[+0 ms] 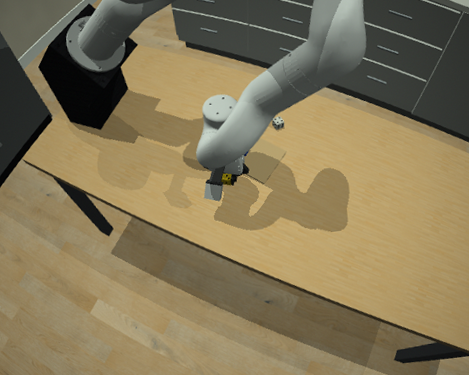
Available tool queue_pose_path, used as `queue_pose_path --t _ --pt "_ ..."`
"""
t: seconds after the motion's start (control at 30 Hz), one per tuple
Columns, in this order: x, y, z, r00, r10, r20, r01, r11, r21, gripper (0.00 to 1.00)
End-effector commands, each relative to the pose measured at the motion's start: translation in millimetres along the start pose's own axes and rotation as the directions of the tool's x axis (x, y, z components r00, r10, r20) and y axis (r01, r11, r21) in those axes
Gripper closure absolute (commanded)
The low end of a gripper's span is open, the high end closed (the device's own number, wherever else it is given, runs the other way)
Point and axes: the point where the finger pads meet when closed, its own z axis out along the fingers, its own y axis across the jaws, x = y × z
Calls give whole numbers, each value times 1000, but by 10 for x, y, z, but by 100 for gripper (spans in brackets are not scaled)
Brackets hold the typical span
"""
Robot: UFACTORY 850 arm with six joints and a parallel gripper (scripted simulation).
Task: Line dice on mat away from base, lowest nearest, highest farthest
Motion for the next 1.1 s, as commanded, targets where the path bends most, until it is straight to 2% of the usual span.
queue_pose_path --t 0.0,0.43,0.53,0.7,0.77,0.93,1.07 --pt "2 -2 -2 1000 0 0 0 1000 0 73" --pt "2 -2 -40 1000 0 0 0 1000 0 73" --pt "2 -2 -165 1000 0 0 0 1000 0 73" --pt "2 -2 -522 1000 0 0 0 1000 0 73" --pt "2 -2 -522 1000 0 0 0 1000 0 73" --pt "2 -2 -860 1000 0 0 0 1000 0 73" --pt "1 -2 -987 1000 0 0 0 1000 0 73"
